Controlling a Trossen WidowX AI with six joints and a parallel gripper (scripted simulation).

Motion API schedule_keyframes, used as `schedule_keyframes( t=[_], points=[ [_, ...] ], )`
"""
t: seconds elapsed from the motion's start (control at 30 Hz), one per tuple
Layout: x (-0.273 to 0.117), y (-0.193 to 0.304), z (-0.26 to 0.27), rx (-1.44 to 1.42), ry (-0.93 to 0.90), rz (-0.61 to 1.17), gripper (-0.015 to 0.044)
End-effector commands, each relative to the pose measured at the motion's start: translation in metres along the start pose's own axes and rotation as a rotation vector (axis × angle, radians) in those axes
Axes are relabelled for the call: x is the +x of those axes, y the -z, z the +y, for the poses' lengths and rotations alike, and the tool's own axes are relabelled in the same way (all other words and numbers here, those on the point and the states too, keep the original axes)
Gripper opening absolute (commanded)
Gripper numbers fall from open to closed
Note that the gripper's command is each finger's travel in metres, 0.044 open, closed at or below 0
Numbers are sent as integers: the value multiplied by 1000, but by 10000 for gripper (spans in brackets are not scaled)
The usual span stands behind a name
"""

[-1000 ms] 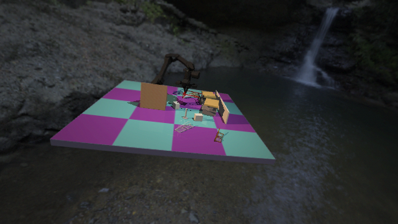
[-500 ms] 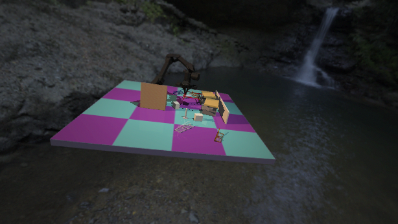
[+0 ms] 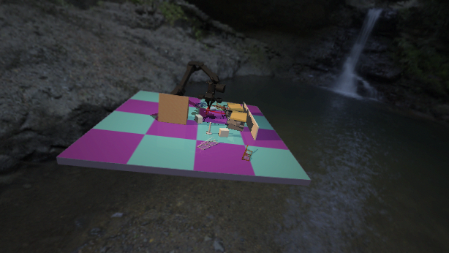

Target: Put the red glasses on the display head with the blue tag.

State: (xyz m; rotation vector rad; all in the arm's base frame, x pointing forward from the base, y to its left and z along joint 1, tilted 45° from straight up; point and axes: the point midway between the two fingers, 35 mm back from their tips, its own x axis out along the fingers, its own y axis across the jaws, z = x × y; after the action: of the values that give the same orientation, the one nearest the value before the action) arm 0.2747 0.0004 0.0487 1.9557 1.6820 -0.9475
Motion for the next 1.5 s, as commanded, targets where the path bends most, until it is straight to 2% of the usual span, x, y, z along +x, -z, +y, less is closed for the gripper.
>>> schedule_keyframes(
  t=[0.0,1.47],
  points=[
    [5,-1,-1,6,7,-1,0],
    [30,-3,9,5,6,10,0]
  ],
)
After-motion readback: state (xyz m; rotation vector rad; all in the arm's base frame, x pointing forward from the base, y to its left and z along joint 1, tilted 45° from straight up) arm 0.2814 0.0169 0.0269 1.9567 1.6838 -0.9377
